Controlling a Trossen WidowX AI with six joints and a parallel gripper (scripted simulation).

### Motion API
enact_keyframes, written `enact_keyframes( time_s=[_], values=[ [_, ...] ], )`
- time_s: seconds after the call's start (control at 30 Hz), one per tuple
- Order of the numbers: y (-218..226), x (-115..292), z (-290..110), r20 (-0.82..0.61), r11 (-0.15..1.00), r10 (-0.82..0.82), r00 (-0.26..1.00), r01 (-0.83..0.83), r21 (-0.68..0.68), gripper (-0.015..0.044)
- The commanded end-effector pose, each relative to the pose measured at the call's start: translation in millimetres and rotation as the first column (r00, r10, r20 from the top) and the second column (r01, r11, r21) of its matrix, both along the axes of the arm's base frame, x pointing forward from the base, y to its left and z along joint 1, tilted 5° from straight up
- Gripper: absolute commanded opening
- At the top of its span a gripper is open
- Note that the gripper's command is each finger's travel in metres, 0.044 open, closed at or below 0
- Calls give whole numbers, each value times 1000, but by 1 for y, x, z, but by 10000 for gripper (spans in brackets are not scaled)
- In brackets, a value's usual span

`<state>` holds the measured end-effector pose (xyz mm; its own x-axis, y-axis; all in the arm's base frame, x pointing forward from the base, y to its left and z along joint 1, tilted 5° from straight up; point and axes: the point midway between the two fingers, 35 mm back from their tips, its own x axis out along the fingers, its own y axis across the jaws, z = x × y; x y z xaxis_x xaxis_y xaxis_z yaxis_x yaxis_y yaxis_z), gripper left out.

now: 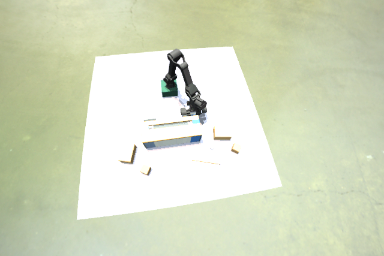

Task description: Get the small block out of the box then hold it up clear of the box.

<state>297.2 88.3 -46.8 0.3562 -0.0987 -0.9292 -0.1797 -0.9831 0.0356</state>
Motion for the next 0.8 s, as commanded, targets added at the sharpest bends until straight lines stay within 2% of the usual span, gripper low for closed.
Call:
enact_keyframes(
  time_s=[0.0,0.03,0.37,0.6,0.77],
  values=[
    [0,0,0,0,1000,4,1000,-4,-1,29],
    [0,1,3,0,1000,3,1000,-3,-1,3],
    [2,4,58,1,1000,0,1000,0,0,0],
    [2,3,63,1,1000,3,1000,-3,1,0],
    [3,-1,81,3,996,87,996,-87,9,0]
  ],
)
